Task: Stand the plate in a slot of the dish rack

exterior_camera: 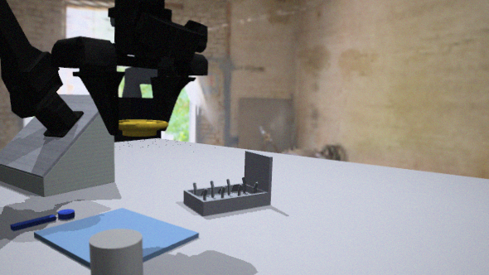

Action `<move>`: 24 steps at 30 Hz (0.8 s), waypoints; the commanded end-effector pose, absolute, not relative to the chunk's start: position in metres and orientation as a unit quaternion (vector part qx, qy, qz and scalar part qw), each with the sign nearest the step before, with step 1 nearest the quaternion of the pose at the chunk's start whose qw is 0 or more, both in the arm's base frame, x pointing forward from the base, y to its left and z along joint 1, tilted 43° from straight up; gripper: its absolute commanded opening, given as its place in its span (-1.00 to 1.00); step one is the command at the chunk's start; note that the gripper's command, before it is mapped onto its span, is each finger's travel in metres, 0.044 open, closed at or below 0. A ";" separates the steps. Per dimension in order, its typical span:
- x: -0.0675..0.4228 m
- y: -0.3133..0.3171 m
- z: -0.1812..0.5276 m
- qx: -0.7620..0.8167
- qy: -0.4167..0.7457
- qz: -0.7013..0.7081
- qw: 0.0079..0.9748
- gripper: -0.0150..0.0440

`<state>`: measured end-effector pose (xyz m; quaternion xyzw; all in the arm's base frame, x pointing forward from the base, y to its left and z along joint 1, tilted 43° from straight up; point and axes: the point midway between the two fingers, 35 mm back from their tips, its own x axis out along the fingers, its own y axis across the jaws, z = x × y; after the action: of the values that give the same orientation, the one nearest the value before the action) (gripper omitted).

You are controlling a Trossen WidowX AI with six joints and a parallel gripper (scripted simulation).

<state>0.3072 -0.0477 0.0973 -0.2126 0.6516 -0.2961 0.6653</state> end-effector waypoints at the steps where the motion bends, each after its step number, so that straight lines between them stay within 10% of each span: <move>1: 0.308 -0.035 0.110 -0.211 0.651 -0.297 0.665 -0.49; 24: 0.283 0.048 0.081 -0.087 0.584 -0.415 0.692 -0.49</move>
<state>0.2904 0.0376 0.0924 -0.1132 0.5992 -0.3912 0.6893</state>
